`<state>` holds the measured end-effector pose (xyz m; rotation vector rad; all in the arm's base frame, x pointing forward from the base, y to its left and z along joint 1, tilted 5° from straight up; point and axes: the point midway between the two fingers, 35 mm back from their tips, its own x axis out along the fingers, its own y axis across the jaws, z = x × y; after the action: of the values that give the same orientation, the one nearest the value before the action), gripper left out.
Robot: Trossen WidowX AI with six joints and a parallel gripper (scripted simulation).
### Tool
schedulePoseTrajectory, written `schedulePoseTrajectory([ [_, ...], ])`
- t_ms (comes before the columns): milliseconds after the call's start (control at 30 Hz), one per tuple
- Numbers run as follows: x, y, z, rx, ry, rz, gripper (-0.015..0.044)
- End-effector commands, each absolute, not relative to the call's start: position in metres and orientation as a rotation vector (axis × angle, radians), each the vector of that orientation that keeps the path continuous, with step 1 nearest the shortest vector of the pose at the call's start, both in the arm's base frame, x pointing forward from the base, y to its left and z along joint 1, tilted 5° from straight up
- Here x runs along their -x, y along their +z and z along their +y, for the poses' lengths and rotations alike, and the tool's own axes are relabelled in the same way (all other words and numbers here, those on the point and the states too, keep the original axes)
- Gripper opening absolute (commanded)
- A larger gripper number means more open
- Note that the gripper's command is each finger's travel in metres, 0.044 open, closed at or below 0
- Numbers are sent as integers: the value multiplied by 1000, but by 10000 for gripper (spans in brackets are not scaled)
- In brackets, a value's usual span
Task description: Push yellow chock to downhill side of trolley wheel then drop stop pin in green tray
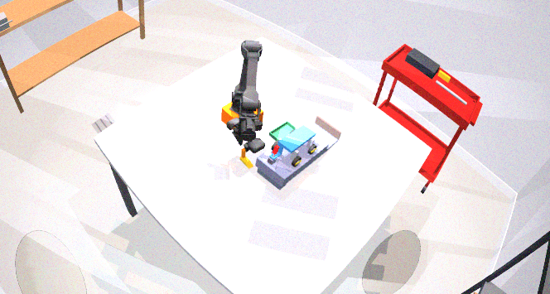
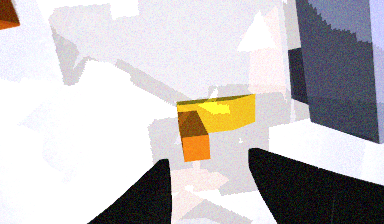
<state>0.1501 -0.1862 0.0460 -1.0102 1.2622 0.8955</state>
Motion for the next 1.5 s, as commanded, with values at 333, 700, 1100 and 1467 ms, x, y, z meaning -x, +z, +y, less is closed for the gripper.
schedulePoseTrajectory([
  [333,-149,20,-183,994,904,1267,190],
  [700,-150,19,-183,994,904,1267,190],
  [1100,-151,1,-183,994,905,1267,190],
  [1467,-152,-6,-183,994,905,1267,190],
])
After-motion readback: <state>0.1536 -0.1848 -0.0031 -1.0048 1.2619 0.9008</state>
